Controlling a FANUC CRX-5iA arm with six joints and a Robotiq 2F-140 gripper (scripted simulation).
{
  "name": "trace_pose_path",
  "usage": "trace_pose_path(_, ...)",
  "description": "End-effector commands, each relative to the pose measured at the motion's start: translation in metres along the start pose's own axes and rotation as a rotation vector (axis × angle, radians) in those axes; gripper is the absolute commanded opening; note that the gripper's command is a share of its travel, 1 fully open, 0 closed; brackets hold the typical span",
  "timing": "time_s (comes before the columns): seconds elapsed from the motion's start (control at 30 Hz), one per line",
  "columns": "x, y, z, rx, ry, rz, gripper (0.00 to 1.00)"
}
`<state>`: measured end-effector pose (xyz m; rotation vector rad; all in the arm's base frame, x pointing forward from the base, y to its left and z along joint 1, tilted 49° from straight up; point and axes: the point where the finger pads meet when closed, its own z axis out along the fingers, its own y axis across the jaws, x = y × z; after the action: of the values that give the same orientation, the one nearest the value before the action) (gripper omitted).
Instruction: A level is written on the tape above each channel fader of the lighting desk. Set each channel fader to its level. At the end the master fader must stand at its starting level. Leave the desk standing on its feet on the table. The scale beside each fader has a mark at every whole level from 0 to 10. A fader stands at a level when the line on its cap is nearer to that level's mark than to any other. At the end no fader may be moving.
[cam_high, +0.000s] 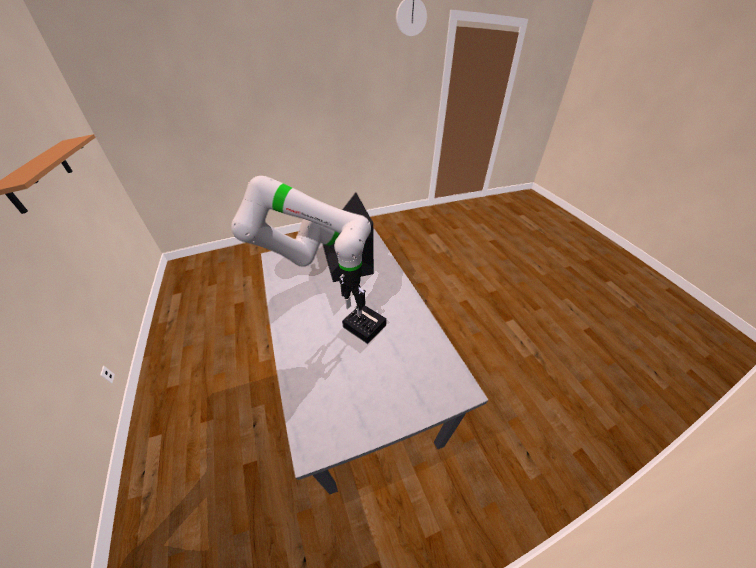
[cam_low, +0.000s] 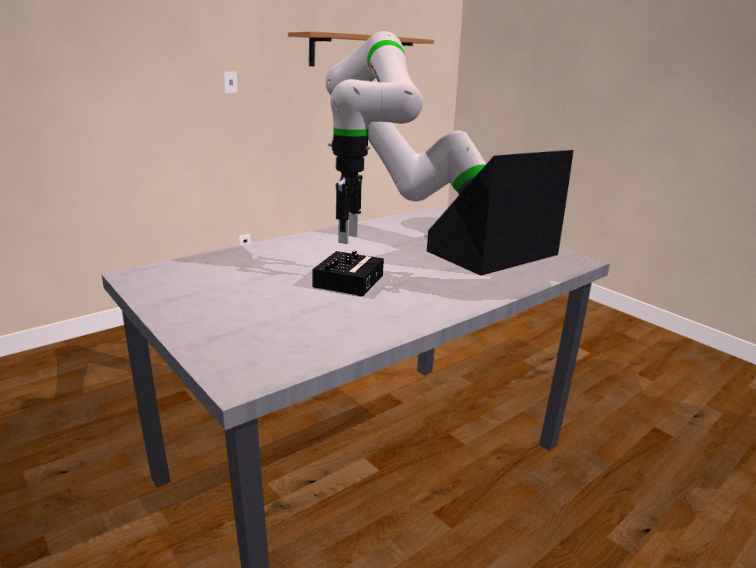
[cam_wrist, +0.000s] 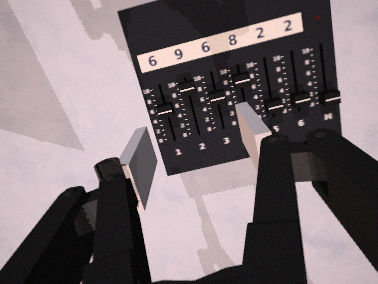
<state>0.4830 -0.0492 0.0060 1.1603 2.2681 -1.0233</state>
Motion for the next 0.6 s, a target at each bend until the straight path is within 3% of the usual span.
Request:
trace_pose_path(0.0,0.0,0.0,-0.007,0.0,0.0,0.0,1.0)
trace_pose_path(0.57,0.0,0.0,-0.058,0.0,0.0,0.0,1.0)
